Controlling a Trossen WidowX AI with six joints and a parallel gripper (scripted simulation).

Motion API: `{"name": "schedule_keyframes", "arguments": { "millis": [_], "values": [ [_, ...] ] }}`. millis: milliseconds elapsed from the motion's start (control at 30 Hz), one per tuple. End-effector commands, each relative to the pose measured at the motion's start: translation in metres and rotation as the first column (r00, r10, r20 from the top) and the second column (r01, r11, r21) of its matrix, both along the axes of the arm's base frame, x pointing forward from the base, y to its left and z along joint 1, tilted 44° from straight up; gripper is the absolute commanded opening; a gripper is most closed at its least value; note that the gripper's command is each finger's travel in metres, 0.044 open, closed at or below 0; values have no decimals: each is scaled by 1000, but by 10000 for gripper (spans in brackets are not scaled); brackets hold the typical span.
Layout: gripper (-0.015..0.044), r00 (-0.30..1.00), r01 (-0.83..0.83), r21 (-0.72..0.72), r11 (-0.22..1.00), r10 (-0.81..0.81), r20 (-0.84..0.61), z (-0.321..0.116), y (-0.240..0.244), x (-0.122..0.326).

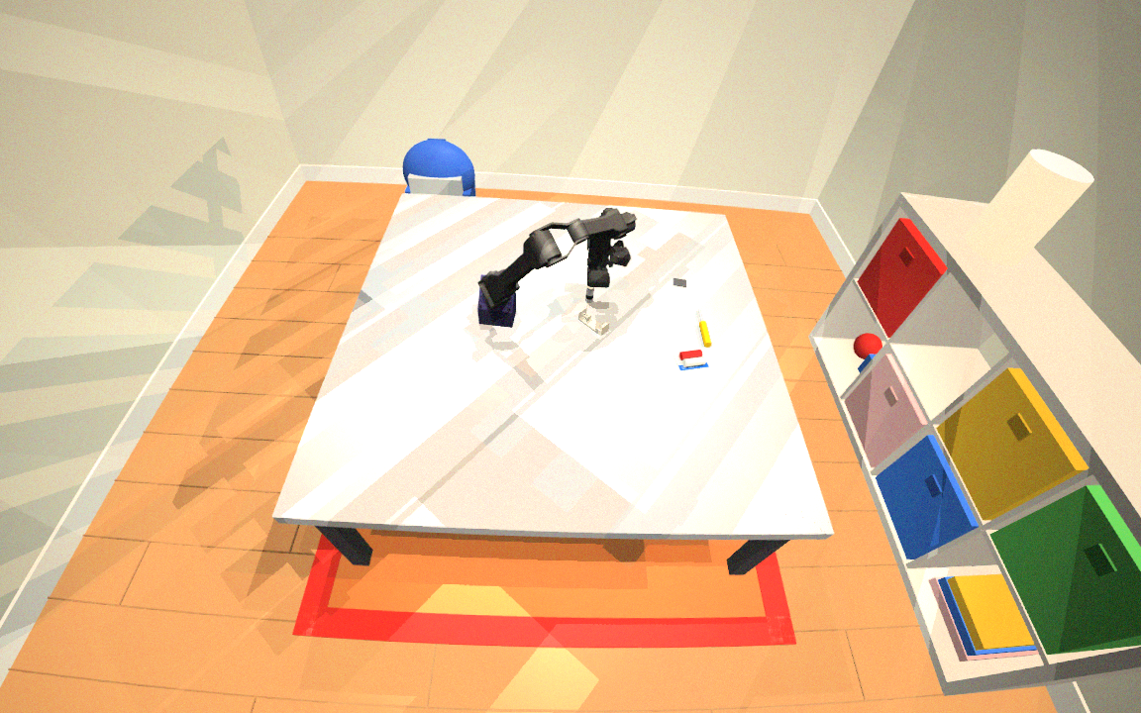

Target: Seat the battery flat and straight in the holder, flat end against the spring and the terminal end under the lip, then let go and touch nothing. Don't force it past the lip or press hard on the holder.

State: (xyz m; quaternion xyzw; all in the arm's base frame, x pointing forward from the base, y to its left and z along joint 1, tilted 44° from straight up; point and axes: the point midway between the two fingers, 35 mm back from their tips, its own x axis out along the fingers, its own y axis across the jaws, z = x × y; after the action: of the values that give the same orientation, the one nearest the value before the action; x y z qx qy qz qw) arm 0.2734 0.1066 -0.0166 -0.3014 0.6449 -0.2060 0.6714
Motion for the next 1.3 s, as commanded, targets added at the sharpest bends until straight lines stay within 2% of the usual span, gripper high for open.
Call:
{"name": "schedule_keyframes", "arguments": {
  "millis": [0,100,233,1267],
  "values": [
    [0,1000,4,-20,1000,-4,-19,-24,-24,0],
    [0,1000,4,-23,1000,-5,-18,-44,-44,0],
    [0,1000,4,-24,1000,-5,-18,-48,-49,0],
    [0,1000,4,-19,1000,-4,-18,-81,-12,-5]
  ]
}}
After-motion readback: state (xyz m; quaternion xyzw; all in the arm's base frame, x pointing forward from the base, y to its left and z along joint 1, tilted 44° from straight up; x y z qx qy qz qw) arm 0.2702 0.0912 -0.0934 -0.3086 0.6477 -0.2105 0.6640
